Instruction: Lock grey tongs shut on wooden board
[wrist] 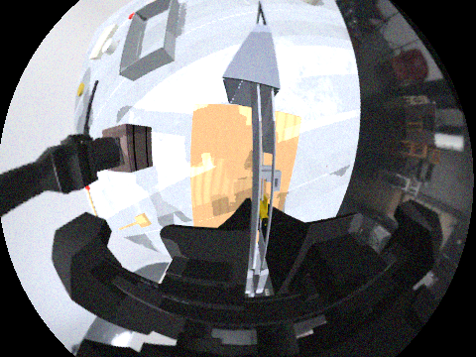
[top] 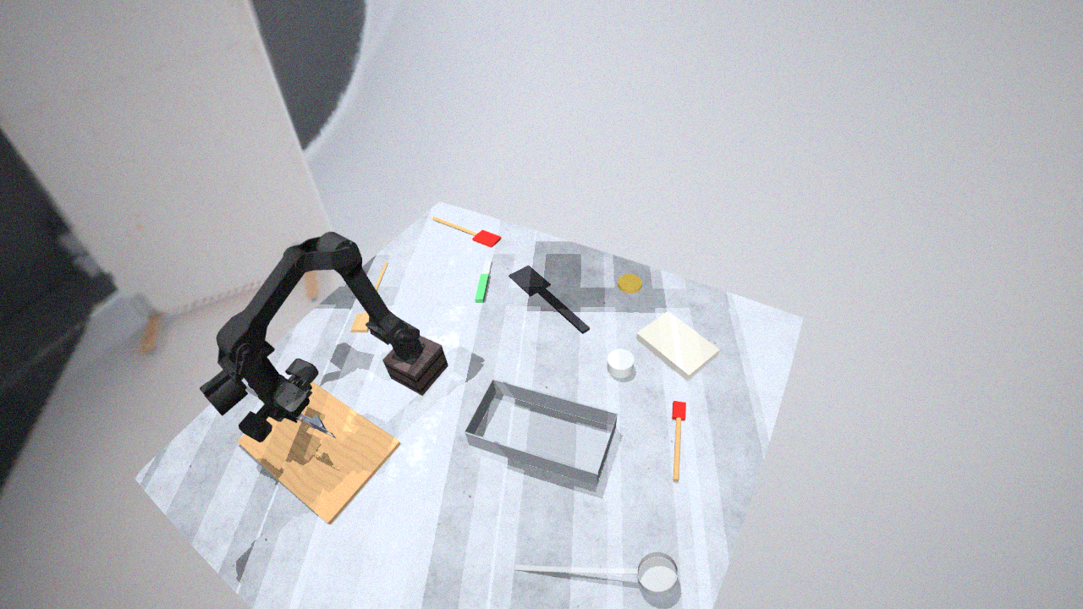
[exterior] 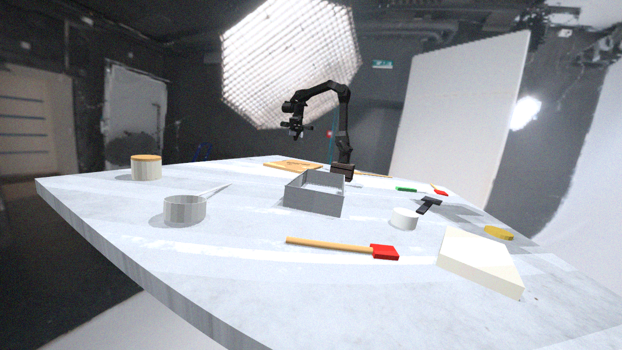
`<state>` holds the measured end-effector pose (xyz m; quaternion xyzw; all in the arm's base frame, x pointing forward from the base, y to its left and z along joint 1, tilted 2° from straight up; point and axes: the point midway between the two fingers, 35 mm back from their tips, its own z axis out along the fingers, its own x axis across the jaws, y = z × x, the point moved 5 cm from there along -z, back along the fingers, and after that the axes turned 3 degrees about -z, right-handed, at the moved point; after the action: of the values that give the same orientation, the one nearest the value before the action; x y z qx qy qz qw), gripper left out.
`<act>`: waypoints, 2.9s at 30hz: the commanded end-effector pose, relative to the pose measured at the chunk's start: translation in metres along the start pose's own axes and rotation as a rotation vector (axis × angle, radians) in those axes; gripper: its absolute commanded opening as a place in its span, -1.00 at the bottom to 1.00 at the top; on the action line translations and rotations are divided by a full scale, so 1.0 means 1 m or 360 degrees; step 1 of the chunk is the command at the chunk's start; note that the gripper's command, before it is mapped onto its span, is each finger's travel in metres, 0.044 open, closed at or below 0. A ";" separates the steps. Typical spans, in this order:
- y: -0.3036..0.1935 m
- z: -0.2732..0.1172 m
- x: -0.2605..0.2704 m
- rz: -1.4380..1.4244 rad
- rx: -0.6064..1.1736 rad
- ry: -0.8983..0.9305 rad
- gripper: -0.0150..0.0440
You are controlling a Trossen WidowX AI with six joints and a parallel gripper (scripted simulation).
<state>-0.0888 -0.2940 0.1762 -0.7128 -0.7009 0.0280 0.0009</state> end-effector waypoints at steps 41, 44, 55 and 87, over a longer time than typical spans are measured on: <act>0.012 0.035 0.020 -0.0195 0.1134 0.0129 -1.00; 0.019 0.036 0.021 -0.0195 0.1289 0.0078 -1.00; 0.031 0.036 0.022 -0.0194 0.1514 -0.0026 -1.00; 0.030 0.036 0.022 -0.0194 0.1506 -0.0022 -1.00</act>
<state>-0.0589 -0.2734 0.1371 -0.5901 -0.6539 0.3468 0.3223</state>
